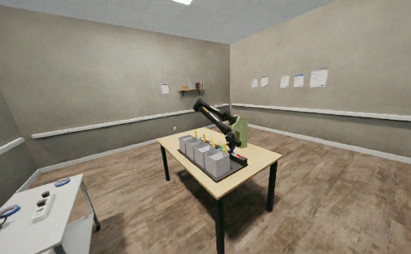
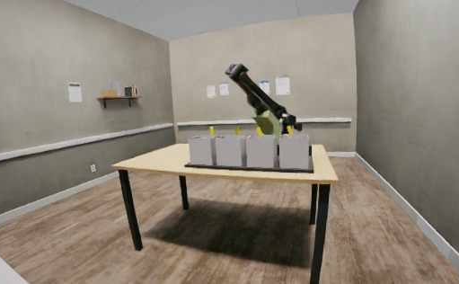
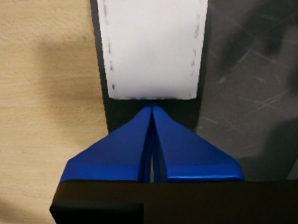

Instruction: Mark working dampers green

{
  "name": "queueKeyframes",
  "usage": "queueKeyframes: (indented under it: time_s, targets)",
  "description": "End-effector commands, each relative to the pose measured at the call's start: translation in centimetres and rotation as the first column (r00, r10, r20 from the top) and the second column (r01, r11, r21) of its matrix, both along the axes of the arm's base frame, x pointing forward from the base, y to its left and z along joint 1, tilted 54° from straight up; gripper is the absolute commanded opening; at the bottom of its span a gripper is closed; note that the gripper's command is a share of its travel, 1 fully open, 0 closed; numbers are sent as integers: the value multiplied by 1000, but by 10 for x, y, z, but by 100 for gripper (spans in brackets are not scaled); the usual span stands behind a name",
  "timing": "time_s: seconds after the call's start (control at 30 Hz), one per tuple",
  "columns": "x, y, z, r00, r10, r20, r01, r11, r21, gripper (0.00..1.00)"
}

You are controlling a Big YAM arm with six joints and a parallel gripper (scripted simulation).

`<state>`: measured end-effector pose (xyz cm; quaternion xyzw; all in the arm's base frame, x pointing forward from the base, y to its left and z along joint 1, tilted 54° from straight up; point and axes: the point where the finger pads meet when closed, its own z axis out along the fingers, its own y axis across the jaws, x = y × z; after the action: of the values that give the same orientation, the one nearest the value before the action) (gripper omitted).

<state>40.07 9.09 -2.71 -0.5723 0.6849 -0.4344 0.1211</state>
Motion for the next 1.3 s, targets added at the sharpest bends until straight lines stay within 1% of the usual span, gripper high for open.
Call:
queueKeyframes:
  time_s: [0.0,0.9,0.97,1.0,1.07,1.27]
  targets:
    - [-1,12,-2,1000,19,-1,-19,1000,1,0]
    - [1,23,-8,1000,21,-6,-21,1000,1,0]
    - [1,23,-8,1000,21,-6,-21,1000,1,0]
    - [4,25,-4,1000,22,6,-22,1000,8,0]
    - [2,25,-8,1000,21,-6,-21,1000,0,0]
    - [3,28,-10,1000,21,-6,-21,1000,1,0]
